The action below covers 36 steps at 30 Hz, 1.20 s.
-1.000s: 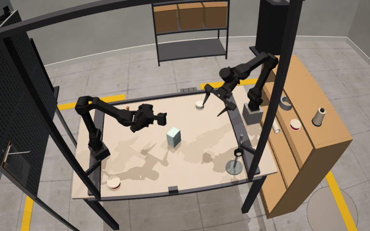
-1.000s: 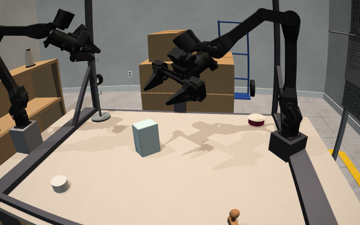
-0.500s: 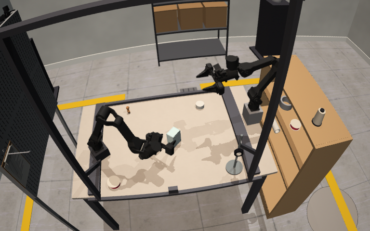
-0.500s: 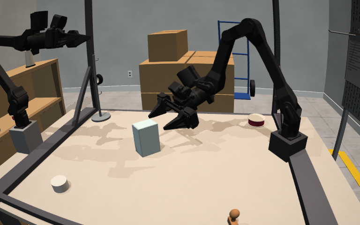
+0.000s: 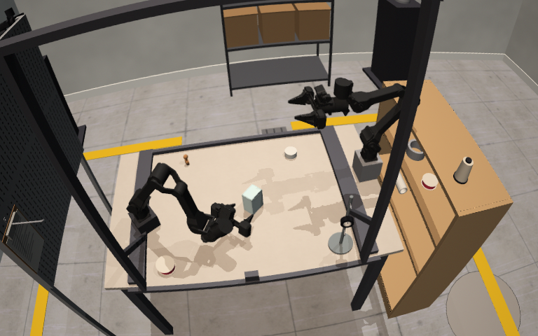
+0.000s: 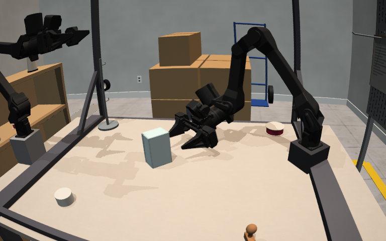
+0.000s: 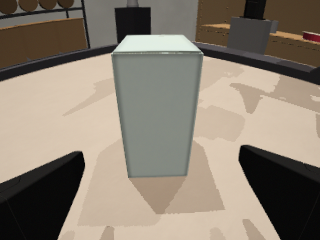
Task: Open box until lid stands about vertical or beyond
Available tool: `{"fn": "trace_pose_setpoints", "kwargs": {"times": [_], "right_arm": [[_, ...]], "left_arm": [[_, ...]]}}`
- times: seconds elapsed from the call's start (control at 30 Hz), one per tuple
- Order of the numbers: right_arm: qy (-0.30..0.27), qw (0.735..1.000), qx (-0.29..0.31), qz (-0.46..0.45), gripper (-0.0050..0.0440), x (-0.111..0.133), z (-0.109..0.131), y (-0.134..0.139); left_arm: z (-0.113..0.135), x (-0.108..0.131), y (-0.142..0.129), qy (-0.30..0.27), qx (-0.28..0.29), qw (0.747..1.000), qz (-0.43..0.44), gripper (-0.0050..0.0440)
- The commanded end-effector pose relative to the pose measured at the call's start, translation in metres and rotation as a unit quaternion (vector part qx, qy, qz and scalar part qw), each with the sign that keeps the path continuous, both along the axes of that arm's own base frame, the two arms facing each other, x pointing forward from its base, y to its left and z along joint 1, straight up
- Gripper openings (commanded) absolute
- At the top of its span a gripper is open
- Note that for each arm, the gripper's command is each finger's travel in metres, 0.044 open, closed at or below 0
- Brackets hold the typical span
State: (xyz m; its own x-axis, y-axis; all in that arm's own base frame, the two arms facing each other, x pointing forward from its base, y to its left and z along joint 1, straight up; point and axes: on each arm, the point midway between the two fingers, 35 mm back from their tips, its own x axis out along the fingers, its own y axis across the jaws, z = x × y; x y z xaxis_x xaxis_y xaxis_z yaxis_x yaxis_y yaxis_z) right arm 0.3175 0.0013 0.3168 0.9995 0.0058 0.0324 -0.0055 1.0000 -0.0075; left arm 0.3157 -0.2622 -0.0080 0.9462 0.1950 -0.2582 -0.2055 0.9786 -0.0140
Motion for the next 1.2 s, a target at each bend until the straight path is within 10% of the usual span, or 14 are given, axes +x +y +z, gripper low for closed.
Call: {"fn": "trace_pose_setpoints", "kwargs": {"times": [0.0, 1.17], "right_arm": [[-0.009, 1.0, 0.004, -0.003, 0.044, -0.002, 0.006, -0.001], [-0.009, 1.0, 0.004, -0.003, 0.044, -0.002, 0.006, -0.001]], "left_arm": [[0.004, 0.004, -0.001, -0.004, -0.004, 1.0, 0.001, 0.044], [0.005, 0.029, 0.004, -0.005, -0.004, 1.0, 0.001, 0.044]]}}
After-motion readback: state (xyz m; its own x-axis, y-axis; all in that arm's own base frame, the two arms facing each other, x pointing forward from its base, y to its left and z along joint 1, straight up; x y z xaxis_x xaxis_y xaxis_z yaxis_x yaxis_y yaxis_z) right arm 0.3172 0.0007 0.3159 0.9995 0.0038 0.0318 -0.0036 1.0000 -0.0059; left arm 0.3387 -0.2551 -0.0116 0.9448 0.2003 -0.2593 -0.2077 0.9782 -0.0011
